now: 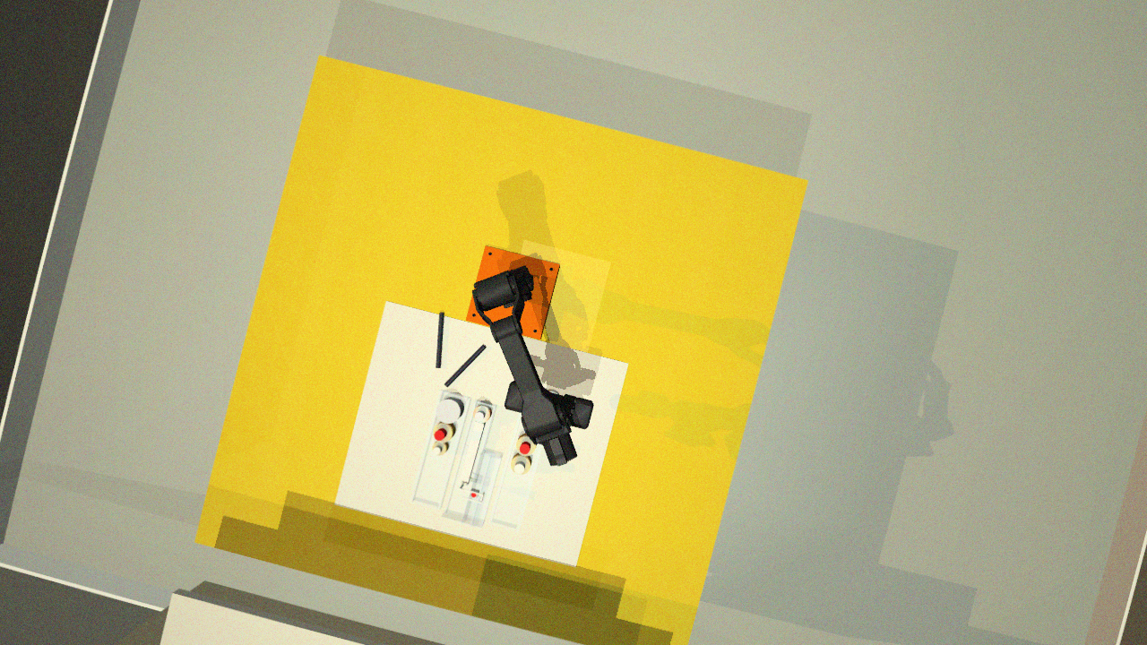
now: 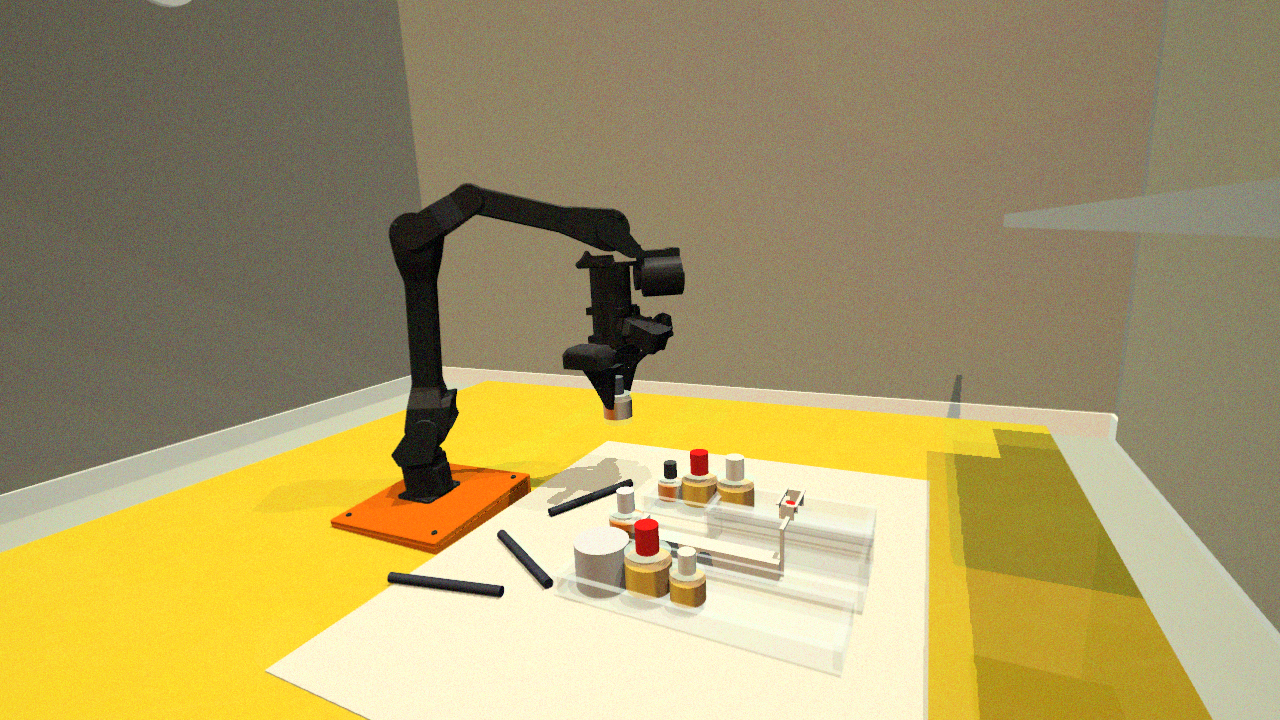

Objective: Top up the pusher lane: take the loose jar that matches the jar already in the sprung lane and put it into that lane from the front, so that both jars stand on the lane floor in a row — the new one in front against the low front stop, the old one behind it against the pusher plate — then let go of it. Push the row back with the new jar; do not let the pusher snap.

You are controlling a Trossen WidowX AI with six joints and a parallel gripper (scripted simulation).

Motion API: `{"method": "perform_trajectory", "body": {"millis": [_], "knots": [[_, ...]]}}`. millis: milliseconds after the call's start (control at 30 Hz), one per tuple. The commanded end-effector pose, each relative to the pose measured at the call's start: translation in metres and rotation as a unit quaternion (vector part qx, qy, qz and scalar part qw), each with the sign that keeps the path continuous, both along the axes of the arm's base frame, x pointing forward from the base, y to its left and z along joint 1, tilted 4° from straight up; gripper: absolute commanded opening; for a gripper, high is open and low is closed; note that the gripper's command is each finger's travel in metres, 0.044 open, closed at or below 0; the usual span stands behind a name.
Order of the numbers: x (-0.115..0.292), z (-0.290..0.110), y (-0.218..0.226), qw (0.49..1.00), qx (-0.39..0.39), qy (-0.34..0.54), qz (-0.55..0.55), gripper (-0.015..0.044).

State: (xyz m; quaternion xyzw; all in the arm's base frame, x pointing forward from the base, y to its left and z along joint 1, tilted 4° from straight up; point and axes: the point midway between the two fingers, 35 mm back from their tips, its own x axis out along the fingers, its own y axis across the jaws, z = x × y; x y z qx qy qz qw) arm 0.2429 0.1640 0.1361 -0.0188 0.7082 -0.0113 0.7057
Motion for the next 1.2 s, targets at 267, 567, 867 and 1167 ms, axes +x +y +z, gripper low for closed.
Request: {"method": "perform_trajectory", "body": {"millis": [267,567,867,1167], "knots": [[0.027,-0.014,-0.052,1.0,-0.004,-0.003,-0.003,0.0],[0.04,-0.025,-0.096,1.0,-0.006,-0.004,-0.006,0.0],[0.045,-0.036,-0.142,1.0,-0.009,-0.004,-0.008,0.0],[0.045,-0.047,-0.16,1.0,-0.01,-0.004,-0.009,0.0]]}}
